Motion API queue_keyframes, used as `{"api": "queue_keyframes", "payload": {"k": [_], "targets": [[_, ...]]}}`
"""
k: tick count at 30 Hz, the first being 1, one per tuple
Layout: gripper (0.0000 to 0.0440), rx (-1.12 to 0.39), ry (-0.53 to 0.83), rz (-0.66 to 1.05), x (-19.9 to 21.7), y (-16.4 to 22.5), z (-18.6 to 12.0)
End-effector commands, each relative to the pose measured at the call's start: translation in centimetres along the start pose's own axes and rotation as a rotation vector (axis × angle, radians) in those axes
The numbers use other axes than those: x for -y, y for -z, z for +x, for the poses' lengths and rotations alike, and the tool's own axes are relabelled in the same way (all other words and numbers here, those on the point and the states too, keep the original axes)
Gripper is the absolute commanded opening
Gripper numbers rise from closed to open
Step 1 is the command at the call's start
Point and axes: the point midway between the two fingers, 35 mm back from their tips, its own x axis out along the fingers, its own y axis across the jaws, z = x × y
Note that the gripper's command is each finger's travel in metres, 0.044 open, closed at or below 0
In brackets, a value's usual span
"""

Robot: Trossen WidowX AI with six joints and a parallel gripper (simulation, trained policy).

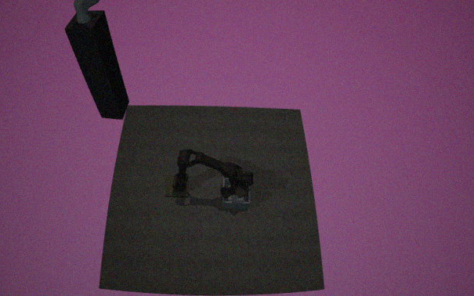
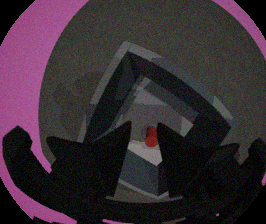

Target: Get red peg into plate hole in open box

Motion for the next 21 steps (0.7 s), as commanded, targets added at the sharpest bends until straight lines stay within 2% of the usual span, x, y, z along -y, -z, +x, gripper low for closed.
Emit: {"api": "queue_keyframes", "payload": {"k": [1,21], "targets": [[0.0143,-0.009,0.006,-0.007,-0.2,-0.5,0.1],[0.0121,-0.042,0.059,-0.018,-0.6,-4.6,0.9]]}}
